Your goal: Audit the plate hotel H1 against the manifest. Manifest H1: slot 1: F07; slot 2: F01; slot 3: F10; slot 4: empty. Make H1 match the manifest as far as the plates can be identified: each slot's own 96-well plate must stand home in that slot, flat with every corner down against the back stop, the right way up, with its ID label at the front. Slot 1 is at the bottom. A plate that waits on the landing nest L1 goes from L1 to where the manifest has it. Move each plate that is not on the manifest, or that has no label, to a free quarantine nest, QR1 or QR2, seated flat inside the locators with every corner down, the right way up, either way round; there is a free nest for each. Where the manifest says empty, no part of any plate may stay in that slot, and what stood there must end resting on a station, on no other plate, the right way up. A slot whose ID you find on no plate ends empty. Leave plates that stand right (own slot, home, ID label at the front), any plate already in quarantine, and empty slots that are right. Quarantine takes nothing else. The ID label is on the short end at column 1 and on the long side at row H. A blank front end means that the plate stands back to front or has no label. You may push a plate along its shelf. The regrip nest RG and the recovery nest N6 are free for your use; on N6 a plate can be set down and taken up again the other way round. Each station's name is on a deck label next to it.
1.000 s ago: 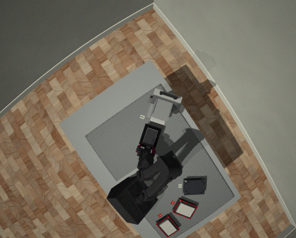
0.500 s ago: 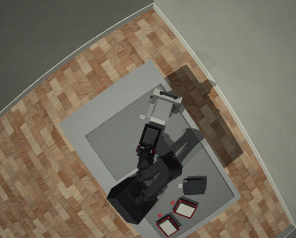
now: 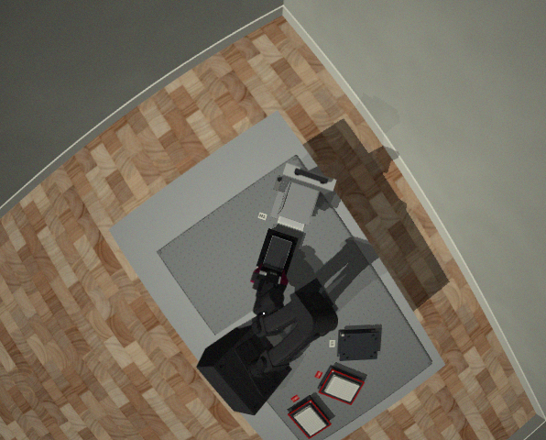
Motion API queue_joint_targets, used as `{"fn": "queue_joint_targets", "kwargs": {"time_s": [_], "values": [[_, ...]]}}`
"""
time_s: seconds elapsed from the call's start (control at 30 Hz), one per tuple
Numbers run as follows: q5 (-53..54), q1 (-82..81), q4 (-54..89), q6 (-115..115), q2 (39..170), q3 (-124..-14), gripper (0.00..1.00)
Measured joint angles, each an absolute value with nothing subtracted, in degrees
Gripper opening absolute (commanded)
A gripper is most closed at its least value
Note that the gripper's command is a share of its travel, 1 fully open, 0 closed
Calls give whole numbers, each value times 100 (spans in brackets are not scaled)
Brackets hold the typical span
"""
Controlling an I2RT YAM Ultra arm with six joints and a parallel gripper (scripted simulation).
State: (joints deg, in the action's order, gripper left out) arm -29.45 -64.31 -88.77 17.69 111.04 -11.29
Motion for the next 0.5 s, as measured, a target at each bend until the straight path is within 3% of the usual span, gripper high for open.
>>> {"fn": "queue_joint_targets", "kwargs": {"time_s": [0.5], "values": [[-3181, -6600, -8525, 1719, 10600, -1035, 86]]}}
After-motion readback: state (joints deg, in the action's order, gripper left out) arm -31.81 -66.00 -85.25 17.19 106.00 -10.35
